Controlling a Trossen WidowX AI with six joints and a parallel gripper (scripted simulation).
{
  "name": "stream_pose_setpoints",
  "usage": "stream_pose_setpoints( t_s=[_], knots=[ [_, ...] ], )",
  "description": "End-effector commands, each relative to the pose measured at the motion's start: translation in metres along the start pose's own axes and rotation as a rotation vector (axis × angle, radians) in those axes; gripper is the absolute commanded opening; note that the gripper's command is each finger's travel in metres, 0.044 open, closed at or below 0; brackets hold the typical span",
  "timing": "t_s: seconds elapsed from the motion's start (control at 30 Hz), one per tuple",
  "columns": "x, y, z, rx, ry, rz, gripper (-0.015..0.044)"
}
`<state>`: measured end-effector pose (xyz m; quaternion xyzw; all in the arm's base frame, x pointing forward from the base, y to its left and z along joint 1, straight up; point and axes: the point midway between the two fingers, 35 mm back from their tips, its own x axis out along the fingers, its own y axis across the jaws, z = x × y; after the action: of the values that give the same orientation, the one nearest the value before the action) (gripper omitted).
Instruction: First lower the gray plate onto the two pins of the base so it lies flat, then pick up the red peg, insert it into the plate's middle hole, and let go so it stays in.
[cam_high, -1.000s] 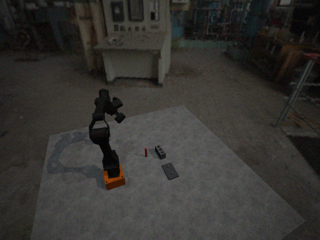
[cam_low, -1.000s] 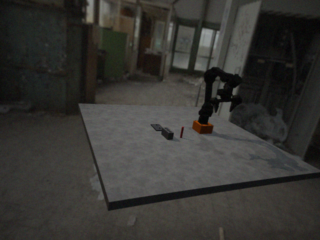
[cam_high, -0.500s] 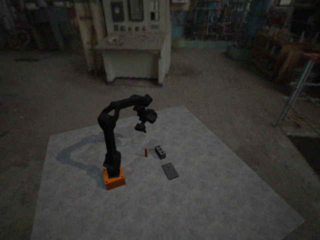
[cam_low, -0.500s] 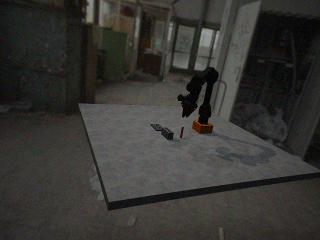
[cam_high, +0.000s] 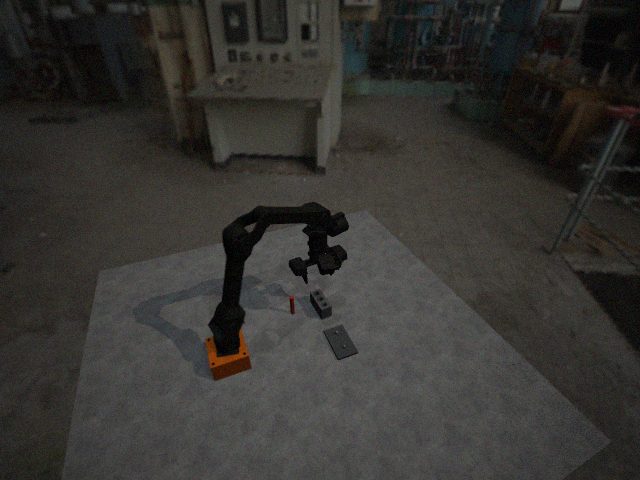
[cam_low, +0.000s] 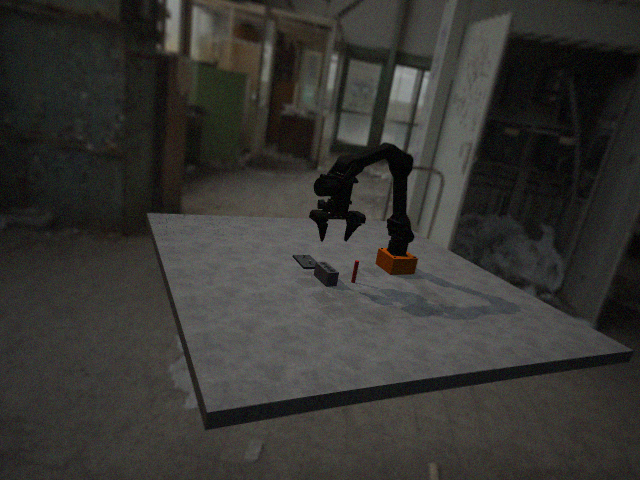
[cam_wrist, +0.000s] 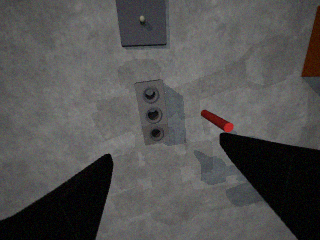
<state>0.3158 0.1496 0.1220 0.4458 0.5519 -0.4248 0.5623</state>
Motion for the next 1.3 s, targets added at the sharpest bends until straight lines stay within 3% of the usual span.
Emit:
stream_pose_setpoints(
  t_s=[0.0, 0.13, 1.27],
  knots=[
    [0.023, 0.003, 0.001, 0.014, 0.004, -0.004, 0.0440],
    [0.064, 0.002, 0.001, 0.016, 0.005, -0.004, 0.0440],
    [0.117, 0.006, 0.002, 0.017, 0.005, -0.003, 0.0440]
  ],
)
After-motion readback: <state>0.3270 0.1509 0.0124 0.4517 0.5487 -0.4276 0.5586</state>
